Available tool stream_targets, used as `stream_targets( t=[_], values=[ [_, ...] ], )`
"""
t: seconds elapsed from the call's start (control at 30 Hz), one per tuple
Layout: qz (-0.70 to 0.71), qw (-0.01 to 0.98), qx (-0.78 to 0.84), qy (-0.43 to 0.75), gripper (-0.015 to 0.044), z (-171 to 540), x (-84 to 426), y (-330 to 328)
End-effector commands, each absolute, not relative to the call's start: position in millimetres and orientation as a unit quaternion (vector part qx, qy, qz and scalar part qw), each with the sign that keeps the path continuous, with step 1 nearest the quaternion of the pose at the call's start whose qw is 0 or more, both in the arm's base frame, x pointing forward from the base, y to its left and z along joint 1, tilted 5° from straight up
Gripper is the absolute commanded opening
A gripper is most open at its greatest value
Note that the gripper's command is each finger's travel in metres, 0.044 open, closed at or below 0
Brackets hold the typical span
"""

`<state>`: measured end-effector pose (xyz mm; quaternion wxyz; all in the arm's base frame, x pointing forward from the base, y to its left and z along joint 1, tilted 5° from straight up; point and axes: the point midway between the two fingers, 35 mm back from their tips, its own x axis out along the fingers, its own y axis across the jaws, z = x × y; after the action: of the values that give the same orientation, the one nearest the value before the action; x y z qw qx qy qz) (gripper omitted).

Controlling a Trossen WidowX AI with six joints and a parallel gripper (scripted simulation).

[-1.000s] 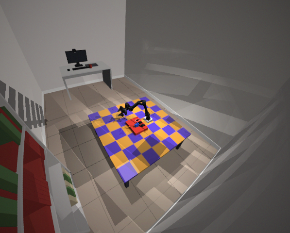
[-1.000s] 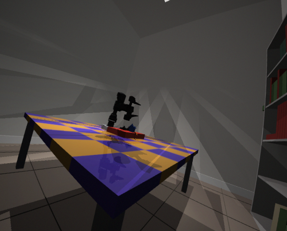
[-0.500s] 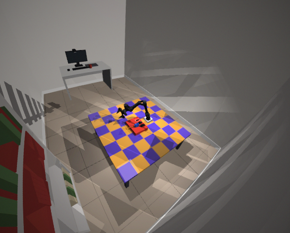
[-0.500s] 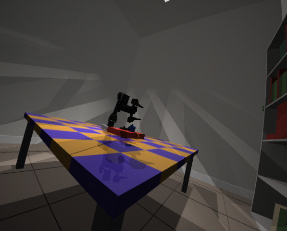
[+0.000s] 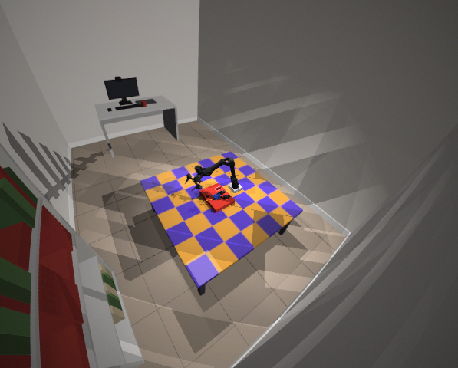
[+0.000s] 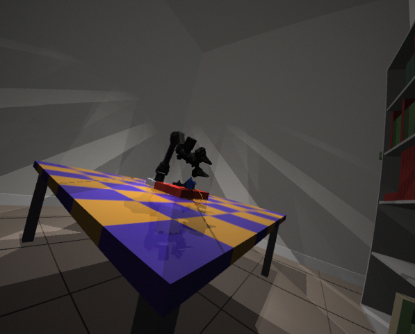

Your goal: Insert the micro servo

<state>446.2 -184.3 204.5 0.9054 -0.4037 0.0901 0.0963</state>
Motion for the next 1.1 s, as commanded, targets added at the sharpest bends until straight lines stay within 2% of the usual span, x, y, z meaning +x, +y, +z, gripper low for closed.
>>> stream_targets(
  t=[0.0, 0.53, 1.07],
  values=[
    [0.104, 0.924, -0.347, 0.126, 0.044, 201, 450, -170],
    [0.115, 0.939, -0.131, 0.296, 0.044, 175, 437, -106],
    [0.059, 0.87, 0.038, 0.489, 0.044, 157, 383, -42]
  ],
)
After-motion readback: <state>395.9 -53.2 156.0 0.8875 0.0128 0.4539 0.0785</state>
